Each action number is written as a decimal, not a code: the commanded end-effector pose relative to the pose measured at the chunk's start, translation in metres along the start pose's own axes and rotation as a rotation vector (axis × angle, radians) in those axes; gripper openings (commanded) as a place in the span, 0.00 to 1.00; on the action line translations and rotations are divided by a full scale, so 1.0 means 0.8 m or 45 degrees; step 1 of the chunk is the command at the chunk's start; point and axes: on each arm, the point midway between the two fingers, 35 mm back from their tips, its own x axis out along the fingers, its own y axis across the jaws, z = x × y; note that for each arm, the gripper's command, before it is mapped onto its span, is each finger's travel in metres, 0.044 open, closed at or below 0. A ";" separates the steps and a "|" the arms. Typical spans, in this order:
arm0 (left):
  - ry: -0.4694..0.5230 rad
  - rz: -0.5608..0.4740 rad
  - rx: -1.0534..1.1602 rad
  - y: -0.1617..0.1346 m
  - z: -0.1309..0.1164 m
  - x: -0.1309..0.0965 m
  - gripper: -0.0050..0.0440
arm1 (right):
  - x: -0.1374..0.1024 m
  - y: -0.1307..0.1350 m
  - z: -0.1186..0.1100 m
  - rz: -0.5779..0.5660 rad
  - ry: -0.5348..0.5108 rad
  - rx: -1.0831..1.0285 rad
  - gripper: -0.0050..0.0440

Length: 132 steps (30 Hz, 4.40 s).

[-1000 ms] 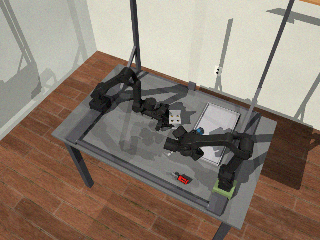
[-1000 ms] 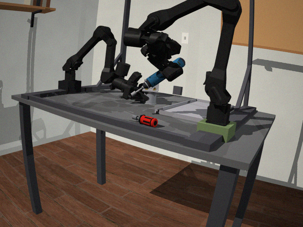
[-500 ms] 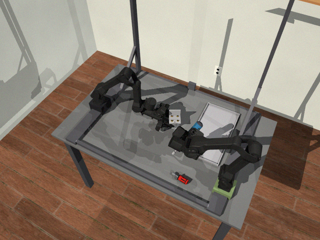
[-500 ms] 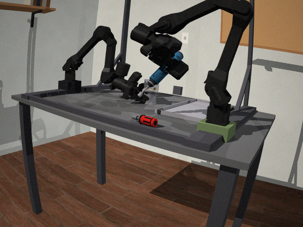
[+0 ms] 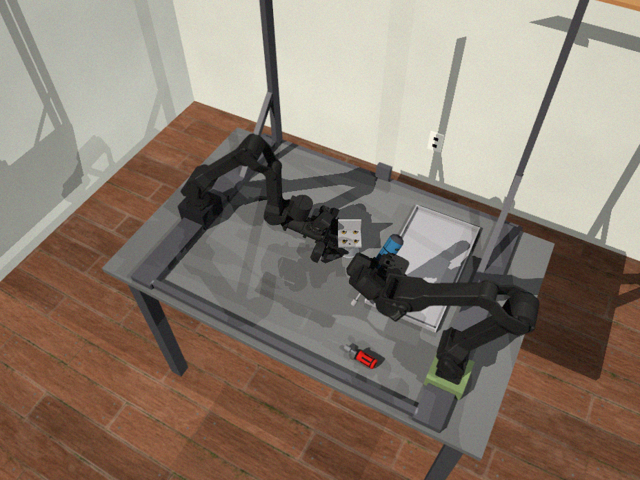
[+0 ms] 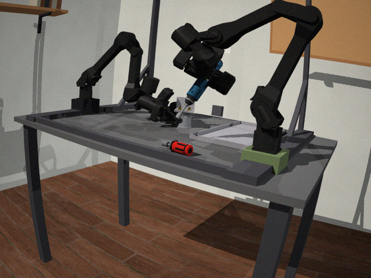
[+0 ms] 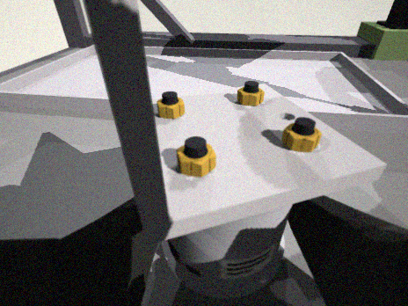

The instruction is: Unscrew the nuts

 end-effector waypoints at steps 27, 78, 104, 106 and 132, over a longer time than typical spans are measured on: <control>-0.206 0.527 -0.425 0.016 0.073 0.018 0.43 | 0.002 0.000 0.020 0.001 -0.048 0.004 0.59; -0.355 0.830 -0.746 0.063 0.115 0.081 0.43 | 0.002 0.000 0.020 0.001 -0.048 0.004 0.59; -0.396 0.845 -0.729 0.073 0.115 0.095 0.43 | 0.002 0.000 0.020 0.001 -0.048 0.004 0.59; -0.392 0.843 -0.730 0.073 0.113 0.096 0.43 | 0.002 0.000 0.020 0.001 -0.048 0.004 0.59; -0.389 0.843 -0.731 0.122 0.121 0.158 0.43 | 0.002 0.000 0.020 0.001 -0.048 0.004 0.59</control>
